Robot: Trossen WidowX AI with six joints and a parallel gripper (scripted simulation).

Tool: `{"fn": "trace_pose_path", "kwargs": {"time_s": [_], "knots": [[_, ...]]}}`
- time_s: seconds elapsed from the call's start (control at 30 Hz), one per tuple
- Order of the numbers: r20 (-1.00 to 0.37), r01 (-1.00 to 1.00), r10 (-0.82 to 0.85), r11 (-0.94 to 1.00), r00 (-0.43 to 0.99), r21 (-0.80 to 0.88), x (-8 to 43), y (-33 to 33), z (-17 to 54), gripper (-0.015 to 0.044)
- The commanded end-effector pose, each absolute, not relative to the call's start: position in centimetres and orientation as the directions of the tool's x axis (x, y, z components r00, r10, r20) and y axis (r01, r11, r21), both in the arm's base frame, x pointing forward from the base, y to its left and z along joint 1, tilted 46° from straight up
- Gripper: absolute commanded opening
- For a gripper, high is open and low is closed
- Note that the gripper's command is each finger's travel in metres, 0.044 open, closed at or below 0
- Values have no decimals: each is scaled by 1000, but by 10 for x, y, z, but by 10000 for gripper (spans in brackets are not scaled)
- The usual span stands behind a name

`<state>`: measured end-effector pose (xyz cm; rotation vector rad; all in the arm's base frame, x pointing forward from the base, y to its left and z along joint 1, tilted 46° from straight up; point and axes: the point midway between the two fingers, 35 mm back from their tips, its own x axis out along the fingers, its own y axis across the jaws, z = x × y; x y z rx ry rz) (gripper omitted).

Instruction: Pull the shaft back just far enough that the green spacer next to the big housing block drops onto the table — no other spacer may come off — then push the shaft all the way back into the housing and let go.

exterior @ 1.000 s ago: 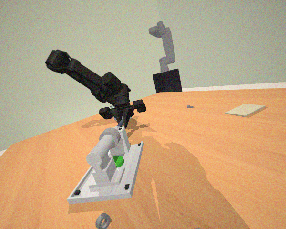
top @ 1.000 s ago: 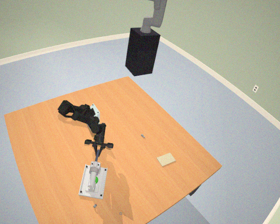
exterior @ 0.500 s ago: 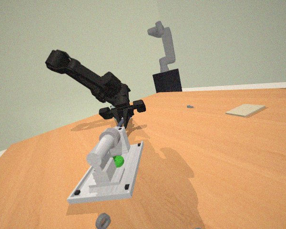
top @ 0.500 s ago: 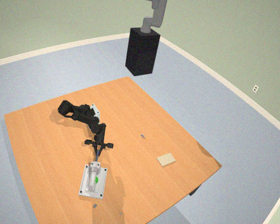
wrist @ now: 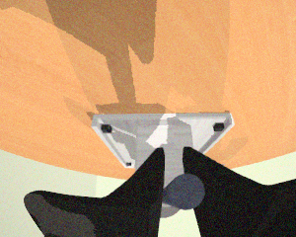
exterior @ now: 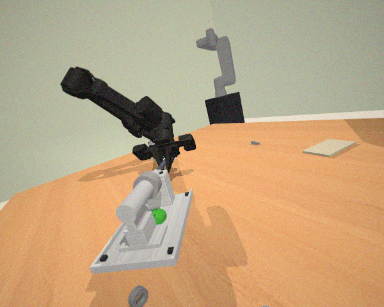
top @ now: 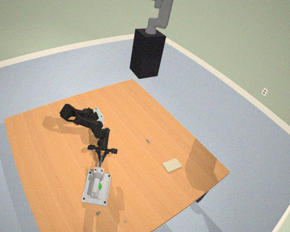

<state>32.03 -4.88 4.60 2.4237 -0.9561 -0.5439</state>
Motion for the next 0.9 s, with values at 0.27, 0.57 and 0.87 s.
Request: {"fn": "trace_pose_path", "kwargs": {"time_s": [0.27,0.57,0.87], "knots": [[-180,-527,-713,-643,678,556,324,-49,48,0],[-180,-527,-713,-643,678,556,324,-49,49,0],[-180,-528,-713,-642,678,556,325,-50,49,0]]}}
